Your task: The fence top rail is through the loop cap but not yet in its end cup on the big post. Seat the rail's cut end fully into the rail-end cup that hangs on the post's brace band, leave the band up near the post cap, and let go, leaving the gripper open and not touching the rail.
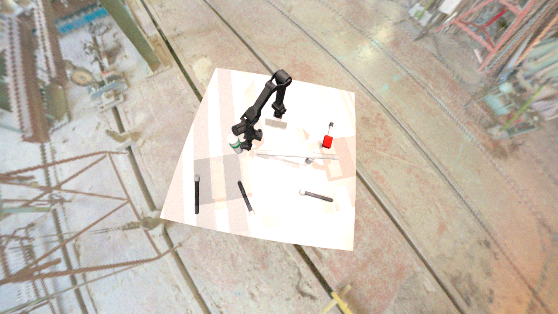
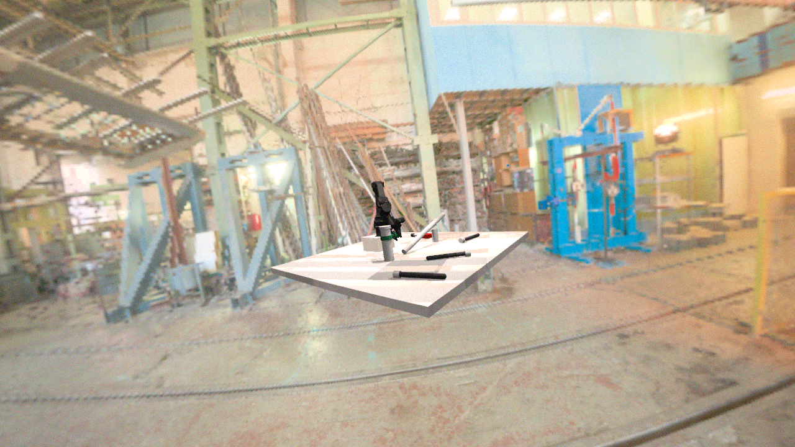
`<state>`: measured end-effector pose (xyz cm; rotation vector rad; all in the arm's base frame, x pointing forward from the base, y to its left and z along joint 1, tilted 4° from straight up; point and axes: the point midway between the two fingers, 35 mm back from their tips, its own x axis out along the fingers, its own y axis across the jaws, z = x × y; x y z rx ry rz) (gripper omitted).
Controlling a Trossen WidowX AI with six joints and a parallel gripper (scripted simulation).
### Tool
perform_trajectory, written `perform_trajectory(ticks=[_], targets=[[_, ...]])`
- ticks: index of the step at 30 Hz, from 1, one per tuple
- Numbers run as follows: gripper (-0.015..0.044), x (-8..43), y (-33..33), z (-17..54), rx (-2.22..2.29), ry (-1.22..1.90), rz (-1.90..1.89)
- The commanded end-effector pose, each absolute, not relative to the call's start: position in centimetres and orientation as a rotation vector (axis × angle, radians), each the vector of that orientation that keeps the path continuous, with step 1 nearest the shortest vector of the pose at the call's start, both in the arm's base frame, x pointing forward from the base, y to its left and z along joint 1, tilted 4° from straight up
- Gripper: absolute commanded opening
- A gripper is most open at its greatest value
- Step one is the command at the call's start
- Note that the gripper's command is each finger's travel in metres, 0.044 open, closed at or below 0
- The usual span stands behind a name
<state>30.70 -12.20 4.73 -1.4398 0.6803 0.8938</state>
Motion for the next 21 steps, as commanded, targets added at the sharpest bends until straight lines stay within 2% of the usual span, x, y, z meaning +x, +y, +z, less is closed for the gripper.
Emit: perform_trajectory(ticks=[1, 21], targets=[[0.0000, 30.57, -12.31, 4.80, -1.445, 0.674, 0.897], [0.0000, 30.77, -12.19, 4.74, -1.436, 0.686, 0.888]])
